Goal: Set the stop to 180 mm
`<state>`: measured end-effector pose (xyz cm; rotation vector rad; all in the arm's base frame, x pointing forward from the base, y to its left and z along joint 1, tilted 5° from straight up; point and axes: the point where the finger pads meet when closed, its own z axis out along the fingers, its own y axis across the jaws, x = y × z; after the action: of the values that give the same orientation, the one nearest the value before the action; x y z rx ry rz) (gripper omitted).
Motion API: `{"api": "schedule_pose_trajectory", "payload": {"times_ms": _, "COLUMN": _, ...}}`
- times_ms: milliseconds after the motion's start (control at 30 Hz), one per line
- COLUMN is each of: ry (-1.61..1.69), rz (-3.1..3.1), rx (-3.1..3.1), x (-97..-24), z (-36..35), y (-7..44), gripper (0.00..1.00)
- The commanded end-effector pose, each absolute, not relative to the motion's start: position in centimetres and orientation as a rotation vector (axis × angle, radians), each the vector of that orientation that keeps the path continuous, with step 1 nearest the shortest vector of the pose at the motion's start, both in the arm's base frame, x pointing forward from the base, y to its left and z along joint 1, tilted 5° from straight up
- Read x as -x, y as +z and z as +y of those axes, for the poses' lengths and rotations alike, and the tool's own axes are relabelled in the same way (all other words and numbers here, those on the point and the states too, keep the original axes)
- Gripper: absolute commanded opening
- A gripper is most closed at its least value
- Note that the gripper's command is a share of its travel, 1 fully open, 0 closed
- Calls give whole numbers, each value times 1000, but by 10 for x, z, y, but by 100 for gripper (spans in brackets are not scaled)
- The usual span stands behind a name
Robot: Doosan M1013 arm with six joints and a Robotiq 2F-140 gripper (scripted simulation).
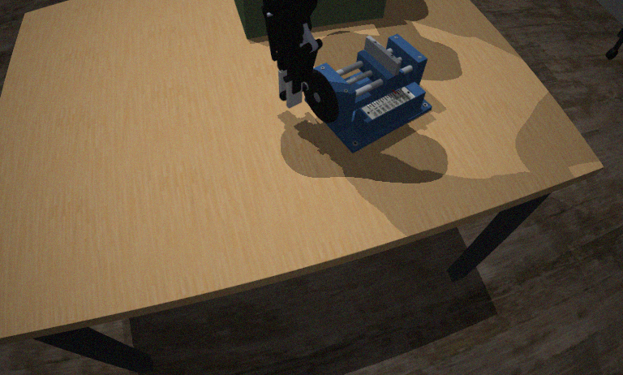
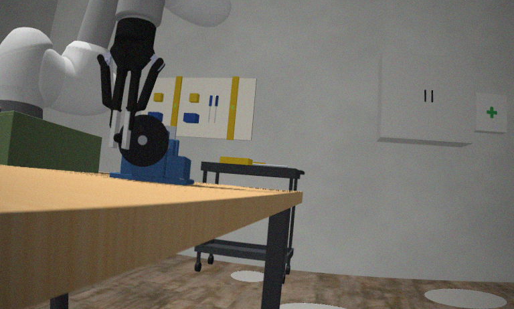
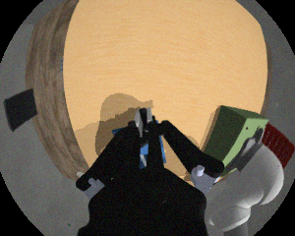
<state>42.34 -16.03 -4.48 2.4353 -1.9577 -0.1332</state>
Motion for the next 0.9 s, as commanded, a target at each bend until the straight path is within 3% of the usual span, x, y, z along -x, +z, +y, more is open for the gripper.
{"api": "schedule_pose_trajectory", "payload": {"times_ms": 0, "ry": -133, "rz": -1958, "rx": -2435, "x": -424, "z": -160, "y": -47, "gripper": 4}}
{"api": "schedule_pose_trajectory", "payload": {"times_ms": 867, "ry": -133, "rz": -1958, "rx": -2435, "x": -430, "z": -158, "y": -64, "gripper": 4}}
